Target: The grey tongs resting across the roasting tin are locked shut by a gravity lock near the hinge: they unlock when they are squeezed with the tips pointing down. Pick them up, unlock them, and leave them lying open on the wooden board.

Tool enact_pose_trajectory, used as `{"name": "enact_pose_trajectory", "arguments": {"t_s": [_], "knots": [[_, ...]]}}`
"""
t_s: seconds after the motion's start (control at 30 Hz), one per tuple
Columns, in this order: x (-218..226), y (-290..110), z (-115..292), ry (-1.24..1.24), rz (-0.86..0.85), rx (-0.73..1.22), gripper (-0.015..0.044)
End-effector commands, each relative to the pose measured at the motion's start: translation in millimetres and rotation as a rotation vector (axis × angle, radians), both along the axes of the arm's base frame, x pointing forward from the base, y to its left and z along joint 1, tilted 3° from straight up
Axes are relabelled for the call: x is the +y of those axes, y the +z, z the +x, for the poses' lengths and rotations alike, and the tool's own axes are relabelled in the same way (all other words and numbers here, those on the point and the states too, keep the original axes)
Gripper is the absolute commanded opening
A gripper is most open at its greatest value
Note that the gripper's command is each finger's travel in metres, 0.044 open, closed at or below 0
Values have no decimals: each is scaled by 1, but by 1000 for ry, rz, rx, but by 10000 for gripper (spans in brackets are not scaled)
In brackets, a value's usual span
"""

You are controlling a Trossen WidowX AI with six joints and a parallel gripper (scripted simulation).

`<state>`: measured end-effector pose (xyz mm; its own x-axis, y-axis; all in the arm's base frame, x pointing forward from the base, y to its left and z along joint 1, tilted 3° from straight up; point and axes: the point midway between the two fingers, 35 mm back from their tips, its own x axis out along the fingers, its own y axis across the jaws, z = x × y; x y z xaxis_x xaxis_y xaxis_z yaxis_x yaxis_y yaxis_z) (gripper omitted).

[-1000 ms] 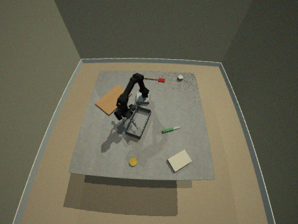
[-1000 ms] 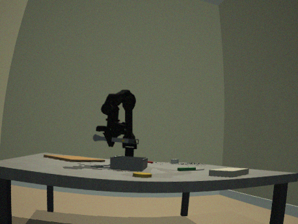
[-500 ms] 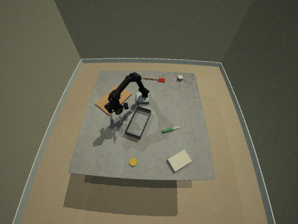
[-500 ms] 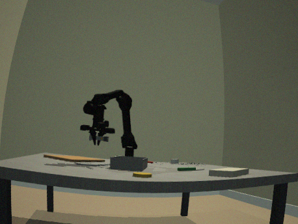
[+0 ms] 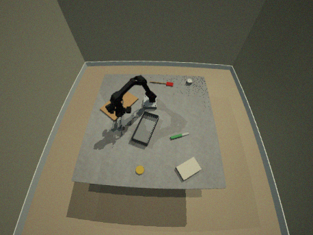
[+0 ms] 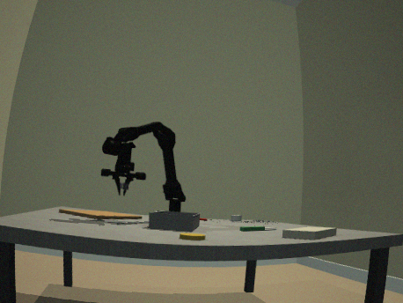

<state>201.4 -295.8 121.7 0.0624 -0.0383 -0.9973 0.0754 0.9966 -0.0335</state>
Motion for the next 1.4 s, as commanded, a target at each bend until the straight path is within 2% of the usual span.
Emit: {"name": "enact_pose_trajectory", "arguments": {"t_s": [0.0,0.6,1.17,1.37], "knots": [[-13,0,-18,-106,5,-3,-150],[-61,-4,-116,-651,30,-17,-150],[-78,-9,-222,-1166,57,-31,-150],[-78,-9,-231,-1210,59,-32,-150]]}}
